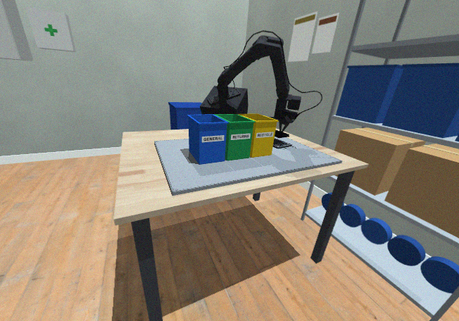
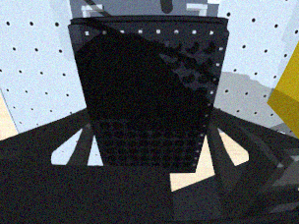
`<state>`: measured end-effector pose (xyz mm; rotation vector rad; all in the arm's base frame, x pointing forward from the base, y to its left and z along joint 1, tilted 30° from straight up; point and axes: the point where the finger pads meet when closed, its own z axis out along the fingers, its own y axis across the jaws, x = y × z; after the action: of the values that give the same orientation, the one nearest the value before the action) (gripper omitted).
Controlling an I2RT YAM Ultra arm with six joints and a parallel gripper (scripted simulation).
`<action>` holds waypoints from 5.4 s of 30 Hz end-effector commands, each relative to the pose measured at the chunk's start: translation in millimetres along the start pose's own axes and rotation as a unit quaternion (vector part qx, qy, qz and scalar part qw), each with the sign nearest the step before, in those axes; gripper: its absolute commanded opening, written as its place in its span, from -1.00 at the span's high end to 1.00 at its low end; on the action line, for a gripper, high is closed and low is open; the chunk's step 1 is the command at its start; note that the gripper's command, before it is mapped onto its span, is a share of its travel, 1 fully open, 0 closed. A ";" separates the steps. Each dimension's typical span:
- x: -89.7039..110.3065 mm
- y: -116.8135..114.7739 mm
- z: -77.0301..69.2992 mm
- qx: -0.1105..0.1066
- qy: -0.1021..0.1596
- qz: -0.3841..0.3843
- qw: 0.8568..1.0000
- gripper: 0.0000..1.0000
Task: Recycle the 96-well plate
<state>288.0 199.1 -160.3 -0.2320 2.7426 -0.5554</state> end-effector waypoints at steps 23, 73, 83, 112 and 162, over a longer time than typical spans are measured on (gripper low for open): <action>-5.9 6.0 -52.1 -0.007 -0.017 0.000 1.000 1.00; -7.7 9.8 -129.4 -0.018 -0.018 0.004 1.000 1.00; -6.9 9.3 -146.2 -0.018 -0.018 0.004 1.000 1.00; -5.5 8.1 -178.4 -0.018 -0.018 0.003 1.000 1.00; -5.8 1.0 -176.3 -0.013 -0.015 0.036 0.999 1.00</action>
<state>231.5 254.2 -22.0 -0.2137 2.7348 -0.5578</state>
